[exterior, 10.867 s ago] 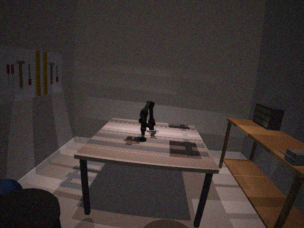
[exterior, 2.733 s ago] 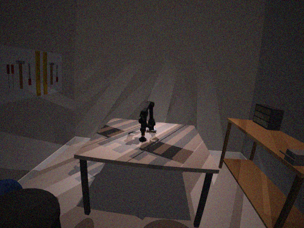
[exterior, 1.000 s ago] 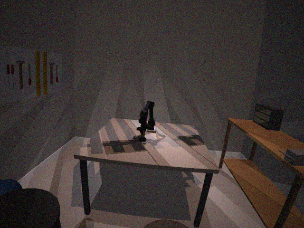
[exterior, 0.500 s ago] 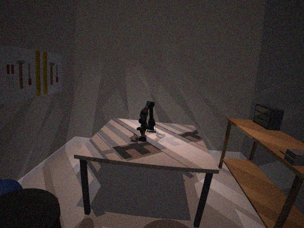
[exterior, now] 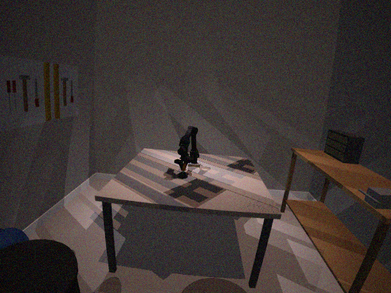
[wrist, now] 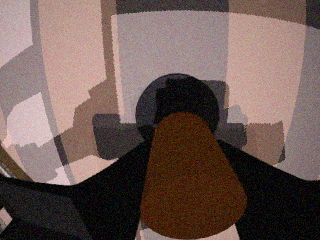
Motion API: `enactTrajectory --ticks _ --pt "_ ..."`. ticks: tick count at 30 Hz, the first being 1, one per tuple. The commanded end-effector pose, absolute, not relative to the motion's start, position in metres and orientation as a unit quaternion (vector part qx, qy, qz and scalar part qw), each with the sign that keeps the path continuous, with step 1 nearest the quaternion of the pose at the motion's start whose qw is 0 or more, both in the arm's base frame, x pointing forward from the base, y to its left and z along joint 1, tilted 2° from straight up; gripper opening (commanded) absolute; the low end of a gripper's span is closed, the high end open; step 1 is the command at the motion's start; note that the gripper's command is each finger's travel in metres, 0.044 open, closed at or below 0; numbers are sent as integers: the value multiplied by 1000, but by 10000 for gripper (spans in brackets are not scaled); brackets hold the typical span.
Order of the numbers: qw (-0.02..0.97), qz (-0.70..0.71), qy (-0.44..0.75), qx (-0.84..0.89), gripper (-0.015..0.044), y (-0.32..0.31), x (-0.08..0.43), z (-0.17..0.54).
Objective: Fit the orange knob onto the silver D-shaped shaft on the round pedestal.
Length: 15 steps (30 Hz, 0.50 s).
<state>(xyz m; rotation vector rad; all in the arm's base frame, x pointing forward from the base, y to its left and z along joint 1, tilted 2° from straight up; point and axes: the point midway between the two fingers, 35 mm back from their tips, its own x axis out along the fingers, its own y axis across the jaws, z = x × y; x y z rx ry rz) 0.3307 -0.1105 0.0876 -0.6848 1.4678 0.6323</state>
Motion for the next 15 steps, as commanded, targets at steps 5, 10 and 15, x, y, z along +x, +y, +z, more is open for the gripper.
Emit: enactTrajectory --ticks 5,10,15 --pt "655 255 654 -280 0 -111 330 85" --pt "655 255 654 -280 0 -111 330 84" --pt "655 255 654 -280 0 -111 331 84"
